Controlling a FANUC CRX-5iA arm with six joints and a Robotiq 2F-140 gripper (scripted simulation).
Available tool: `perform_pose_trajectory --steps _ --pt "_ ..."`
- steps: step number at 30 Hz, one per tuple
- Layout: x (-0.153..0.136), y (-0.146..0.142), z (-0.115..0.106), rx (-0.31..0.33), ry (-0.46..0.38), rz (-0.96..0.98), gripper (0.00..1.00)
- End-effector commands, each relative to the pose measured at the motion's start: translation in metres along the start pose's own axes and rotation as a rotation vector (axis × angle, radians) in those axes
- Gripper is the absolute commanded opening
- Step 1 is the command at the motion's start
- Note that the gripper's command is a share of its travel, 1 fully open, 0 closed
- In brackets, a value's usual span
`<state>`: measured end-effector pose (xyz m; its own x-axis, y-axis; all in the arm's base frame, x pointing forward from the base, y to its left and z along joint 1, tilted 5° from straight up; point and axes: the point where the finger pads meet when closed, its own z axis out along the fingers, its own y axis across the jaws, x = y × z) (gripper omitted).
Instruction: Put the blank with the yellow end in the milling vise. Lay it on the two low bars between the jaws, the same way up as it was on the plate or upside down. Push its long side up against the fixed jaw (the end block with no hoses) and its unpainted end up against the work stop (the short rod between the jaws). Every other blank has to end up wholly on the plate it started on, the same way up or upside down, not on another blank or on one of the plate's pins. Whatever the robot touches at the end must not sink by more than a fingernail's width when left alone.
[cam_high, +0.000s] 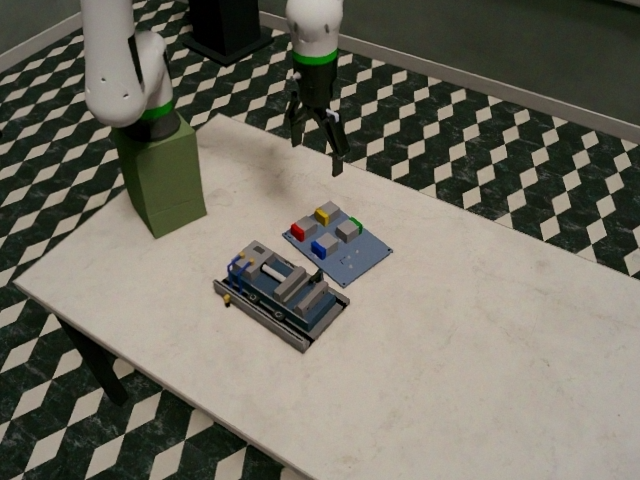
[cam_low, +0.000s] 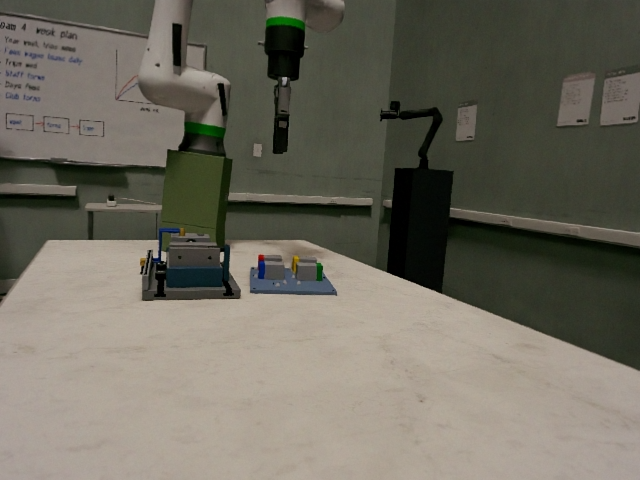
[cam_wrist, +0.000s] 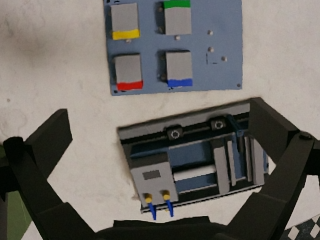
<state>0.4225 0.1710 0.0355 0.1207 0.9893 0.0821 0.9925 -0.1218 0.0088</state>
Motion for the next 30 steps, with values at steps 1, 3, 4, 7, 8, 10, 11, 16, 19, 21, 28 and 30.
perform_pose_trajectory --steps 1,3,4,7,8,10,11,16,19,21,28,30 --pt "0.005 0.0 -0.001 -0.002 0.0 0.0 1.0" --pt "0.01 -0.001 -0.001 -0.002 0.001 0.0 1.0" --pt "0.014 -0.002 -0.002 -0.002 0.001 0.0 1.0" --pt "0.025 -0.004 -0.002 -0.002 0.0 0.0 1.0" --pt "0.029 -0.005 -0.003 -0.002 0.0 0.0 1.0" --pt "0.036 -0.006 -0.003 -0.002 0.0 0.0 1.0" --pt "0.04 -0.007 -0.003 -0.002 0.0 0.0 1.0" --pt "0.058 -0.01 -0.005 -0.002 0.0 0.0 1.0" --pt "0.056 -0.009 -0.004 0.013 0.015 -0.015 1.0" --pt "0.055 -0.009 -0.004 0.011 0.013 -0.013 1.0" --pt "0.051 -0.009 -0.004 0.004 0.006 -0.005 1.0" --pt "0.05 -0.009 -0.004 0.002 0.004 -0.003 1.0"
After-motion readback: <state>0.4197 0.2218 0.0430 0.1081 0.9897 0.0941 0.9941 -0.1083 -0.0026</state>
